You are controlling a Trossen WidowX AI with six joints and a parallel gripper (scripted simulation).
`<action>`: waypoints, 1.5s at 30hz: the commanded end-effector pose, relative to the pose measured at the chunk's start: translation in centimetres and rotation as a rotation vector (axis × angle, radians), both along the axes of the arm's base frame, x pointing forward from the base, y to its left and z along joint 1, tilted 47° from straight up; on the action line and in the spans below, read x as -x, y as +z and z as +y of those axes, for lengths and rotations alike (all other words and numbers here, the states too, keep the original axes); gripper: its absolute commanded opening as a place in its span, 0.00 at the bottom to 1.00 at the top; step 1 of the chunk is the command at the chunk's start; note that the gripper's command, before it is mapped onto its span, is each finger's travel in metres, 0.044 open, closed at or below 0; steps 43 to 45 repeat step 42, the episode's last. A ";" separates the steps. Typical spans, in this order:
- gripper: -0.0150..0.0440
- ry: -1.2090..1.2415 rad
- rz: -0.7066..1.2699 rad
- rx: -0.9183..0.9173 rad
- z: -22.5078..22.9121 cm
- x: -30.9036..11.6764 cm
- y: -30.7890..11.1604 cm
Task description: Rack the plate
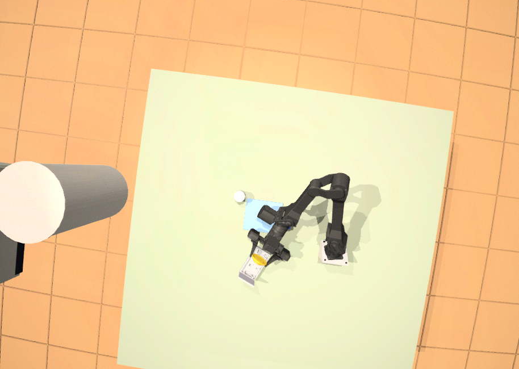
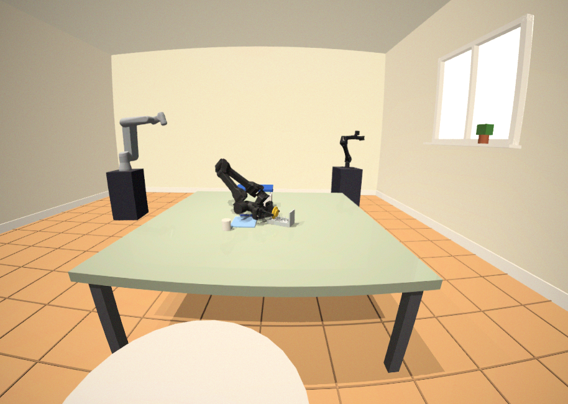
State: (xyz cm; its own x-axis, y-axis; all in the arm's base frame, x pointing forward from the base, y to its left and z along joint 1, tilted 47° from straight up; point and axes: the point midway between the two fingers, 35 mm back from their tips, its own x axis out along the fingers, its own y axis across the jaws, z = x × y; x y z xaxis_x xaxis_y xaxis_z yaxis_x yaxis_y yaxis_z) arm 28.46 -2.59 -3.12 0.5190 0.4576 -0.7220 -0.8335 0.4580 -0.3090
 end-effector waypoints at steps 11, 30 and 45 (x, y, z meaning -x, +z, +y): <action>0.93 0.000 0.000 0.000 0.0 0.0 0.0; 0.93 -0.024 0.047 -0.007 8.8 -1.9 7.7; 0.93 -0.282 0.345 0.068 9.8 -0.7 7.5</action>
